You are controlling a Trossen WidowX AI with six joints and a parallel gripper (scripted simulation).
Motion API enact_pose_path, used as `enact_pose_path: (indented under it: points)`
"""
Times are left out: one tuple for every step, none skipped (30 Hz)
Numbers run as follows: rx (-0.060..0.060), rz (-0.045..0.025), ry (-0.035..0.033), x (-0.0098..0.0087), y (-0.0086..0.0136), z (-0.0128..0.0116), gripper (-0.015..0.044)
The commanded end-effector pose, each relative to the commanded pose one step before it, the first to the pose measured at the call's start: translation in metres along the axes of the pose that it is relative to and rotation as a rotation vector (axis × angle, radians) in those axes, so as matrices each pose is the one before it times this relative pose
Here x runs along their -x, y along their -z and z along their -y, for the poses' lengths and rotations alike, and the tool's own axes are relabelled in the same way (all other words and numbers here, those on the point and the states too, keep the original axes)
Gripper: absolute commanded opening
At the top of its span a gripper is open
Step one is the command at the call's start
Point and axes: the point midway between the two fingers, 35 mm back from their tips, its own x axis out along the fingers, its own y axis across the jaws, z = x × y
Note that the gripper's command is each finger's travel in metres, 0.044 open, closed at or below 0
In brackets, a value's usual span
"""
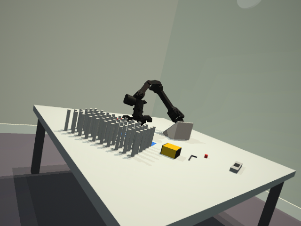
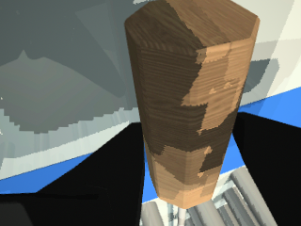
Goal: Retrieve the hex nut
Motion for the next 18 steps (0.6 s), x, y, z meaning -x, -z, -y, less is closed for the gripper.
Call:
enact_pose_path:
  points:
    - [0.0029, 0.00125, -0.00166, 0.00244, -0.00505, -0.00014, 0.0000]
    - [0.0000, 0.00006, -0.00007, 0.00029, -0.00061, 0.00000, 0.0000]
    - [0.0000, 0.00006, -0.00007, 0.00029, -0.00062, 0.00000, 0.0000]
    - [0.0000, 0.00005, -0.00006, 0.00026, -0.00057, 0.00000, 0.0000]
    - [0.0000, 0.00005, -0.00006, 0.00026, -0.00057, 0.00000, 0.0000]
    - [0.0000, 0.00005, -0.00006, 0.00026, -0.00057, 0.00000, 0.0000]
    - [0.0000, 0.00006, -0.00006, 0.00027, -0.00058, 0.00000, 0.0000]
    - [0.0000, 0.00006, -0.00006, 0.00027, -0.00058, 0.00000, 0.0000]
    - [0.0000, 0.00006, -0.00006, 0.00027, -0.00058, 0.00000, 0.0000]
    - [0.0000, 0.00006, -0.00006, 0.00027, -0.00059, 0.00000, 0.0000]
    - [0.0000, 0.00006, -0.00005, 0.00027, -0.00059, 0.00000, 0.0000]
    - [0.0000, 0.00006, -0.00005, 0.00027, -0.00059, 0.00000, 0.0000]
    - [0.0000, 0.00006, -0.00005, 0.00027, -0.00059, 0.00000, 0.0000]
    - [0.0000, 0.00006, -0.00005, 0.00027, -0.00059, 0.00000, 0.0000]
    - [0.0000, 0.00006, -0.00005, 0.00027, -0.00059, 0.00000, 0.0000]
    - [0.0000, 0.00006, -0.00005, 0.00027, -0.00059, 0.00000, 0.0000]
    - [0.0000, 0.00006, -0.00005, 0.00027, -0.00059, 0.00000, 0.0000]
    - [0.0000, 0.00006, -0.00005, 0.00027, -0.00059, 0.00001, 0.0000]
